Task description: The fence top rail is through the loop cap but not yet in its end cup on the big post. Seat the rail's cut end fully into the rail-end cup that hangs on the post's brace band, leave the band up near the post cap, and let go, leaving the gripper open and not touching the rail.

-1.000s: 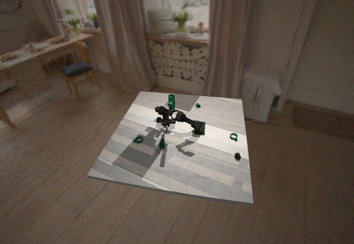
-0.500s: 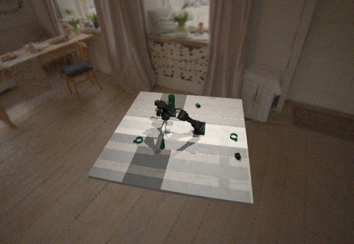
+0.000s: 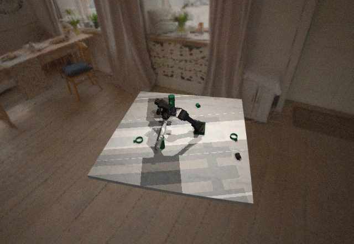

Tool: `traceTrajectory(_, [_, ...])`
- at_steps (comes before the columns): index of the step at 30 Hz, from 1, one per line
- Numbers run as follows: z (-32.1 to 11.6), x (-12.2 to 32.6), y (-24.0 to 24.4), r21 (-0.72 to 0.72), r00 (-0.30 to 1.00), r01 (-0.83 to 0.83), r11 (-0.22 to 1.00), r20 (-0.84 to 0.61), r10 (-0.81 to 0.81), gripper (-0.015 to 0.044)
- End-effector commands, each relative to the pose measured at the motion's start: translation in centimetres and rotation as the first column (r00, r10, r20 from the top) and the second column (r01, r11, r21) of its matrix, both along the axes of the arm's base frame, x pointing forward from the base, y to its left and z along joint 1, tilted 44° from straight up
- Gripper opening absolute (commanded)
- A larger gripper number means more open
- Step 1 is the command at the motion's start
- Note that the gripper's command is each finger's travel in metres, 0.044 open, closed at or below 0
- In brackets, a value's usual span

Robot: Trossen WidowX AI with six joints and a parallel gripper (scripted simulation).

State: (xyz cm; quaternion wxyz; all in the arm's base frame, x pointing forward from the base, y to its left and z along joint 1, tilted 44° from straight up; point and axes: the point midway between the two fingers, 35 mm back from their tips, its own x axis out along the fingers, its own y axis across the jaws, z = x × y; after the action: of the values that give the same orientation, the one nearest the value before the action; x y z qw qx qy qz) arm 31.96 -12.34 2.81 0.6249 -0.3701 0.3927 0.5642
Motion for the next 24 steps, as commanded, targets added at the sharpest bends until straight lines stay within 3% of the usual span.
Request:
traceTrajectory(1, [-0.02, -0.02, 0.01, 0.002, 1.000, 0.001, 1.000, 0.000, -0.001, 0.0000])
traceTrajectory(24, [0.26, -0.03, -0.89, 0.001, 1.000, 0.001, 1.000, -0.001, -0.001, 0.0000])
